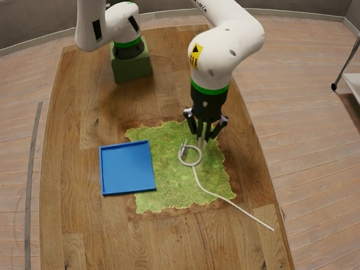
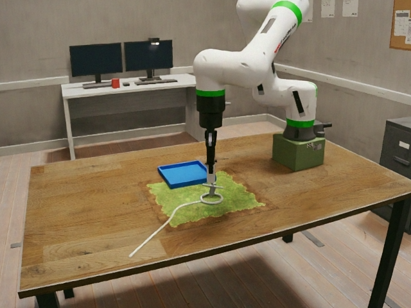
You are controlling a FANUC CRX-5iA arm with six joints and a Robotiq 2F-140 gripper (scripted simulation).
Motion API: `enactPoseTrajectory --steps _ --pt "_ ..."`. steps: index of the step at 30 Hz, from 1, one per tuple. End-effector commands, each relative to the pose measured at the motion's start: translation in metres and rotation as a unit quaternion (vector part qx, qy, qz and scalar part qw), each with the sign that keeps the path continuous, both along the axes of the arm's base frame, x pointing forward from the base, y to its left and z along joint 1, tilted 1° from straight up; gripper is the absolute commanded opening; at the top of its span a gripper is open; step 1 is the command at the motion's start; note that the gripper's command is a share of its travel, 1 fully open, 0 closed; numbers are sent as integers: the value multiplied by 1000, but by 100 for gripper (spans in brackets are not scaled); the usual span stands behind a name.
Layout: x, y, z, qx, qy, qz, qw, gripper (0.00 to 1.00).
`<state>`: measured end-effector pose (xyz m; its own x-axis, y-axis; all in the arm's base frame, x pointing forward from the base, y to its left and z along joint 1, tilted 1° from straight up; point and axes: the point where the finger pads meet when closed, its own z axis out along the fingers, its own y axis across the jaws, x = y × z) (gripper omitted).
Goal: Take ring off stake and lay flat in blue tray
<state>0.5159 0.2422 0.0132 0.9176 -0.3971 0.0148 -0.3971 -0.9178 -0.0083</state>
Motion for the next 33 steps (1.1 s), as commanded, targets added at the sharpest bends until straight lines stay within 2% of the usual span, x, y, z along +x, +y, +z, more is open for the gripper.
enactPoseTrajectory --steps 1,14,33 --pt "1 0 1 0 -1 0 1000 15" --pt "1 0 -6 0 -1 0 1000 15" --pt "1 0 -41 0 -1 0 1000 15"
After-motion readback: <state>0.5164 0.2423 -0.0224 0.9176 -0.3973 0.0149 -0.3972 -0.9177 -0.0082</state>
